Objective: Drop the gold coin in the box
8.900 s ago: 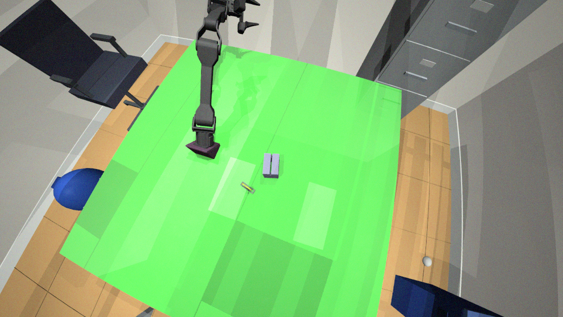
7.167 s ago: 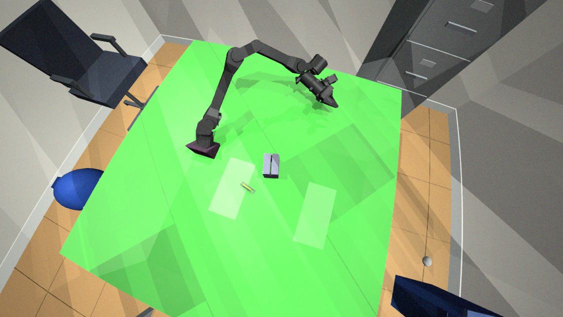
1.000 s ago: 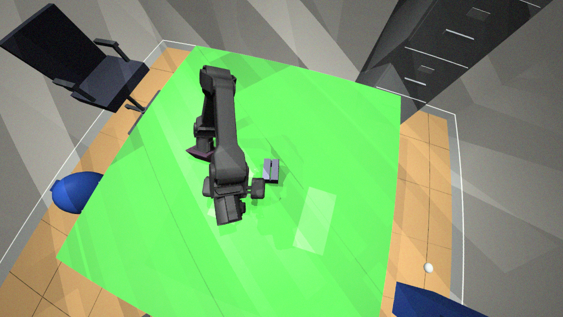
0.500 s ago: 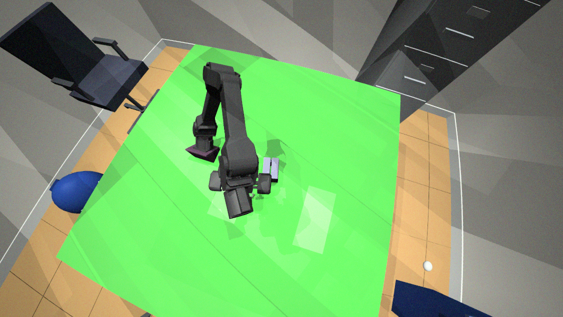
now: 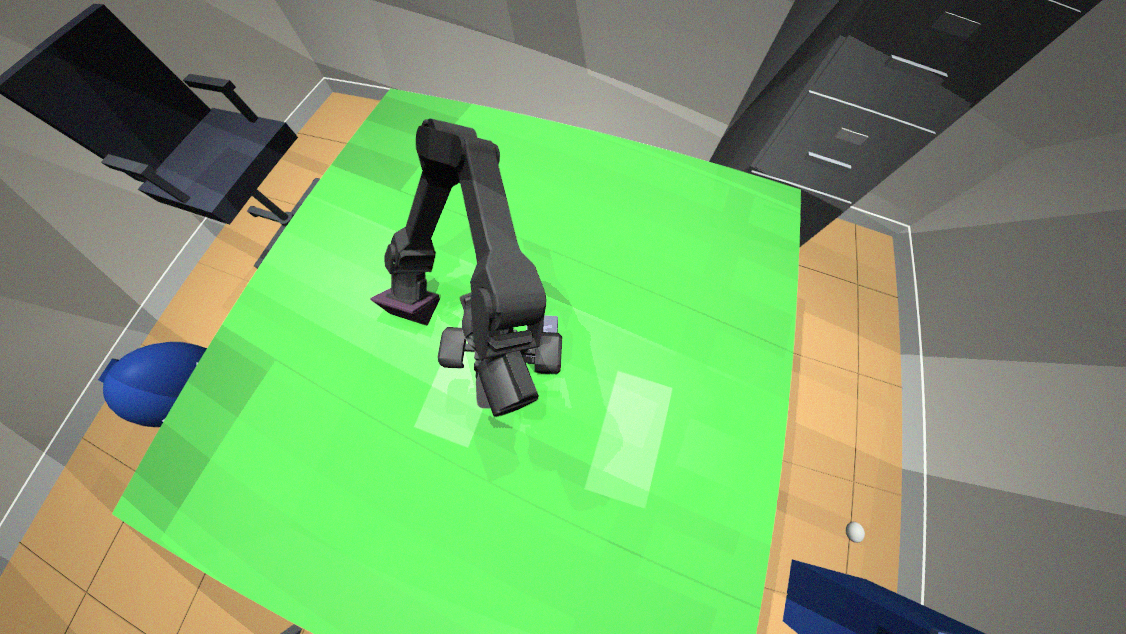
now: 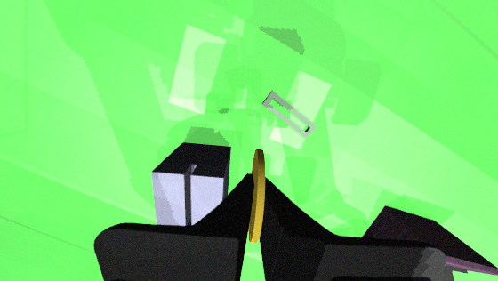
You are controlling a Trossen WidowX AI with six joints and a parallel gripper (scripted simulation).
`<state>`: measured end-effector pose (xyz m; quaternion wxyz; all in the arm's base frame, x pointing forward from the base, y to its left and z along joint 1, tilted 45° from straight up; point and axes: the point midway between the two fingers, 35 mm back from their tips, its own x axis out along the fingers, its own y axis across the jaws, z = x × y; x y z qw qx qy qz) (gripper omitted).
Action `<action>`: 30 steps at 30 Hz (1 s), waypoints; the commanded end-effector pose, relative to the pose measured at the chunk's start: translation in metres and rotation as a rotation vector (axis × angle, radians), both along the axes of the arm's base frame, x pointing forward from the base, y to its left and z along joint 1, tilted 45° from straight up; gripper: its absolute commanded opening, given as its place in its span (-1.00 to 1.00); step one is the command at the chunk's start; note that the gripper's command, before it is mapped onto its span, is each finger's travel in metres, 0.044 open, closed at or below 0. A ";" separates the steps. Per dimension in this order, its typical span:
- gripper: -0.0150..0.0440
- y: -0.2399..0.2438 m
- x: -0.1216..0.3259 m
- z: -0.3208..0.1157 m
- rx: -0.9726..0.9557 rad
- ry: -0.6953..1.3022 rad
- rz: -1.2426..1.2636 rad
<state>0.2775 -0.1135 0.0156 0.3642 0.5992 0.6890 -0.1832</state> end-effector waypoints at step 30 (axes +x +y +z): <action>-0.49 0.055 0.033 0.050 0.017 -0.002 -0.003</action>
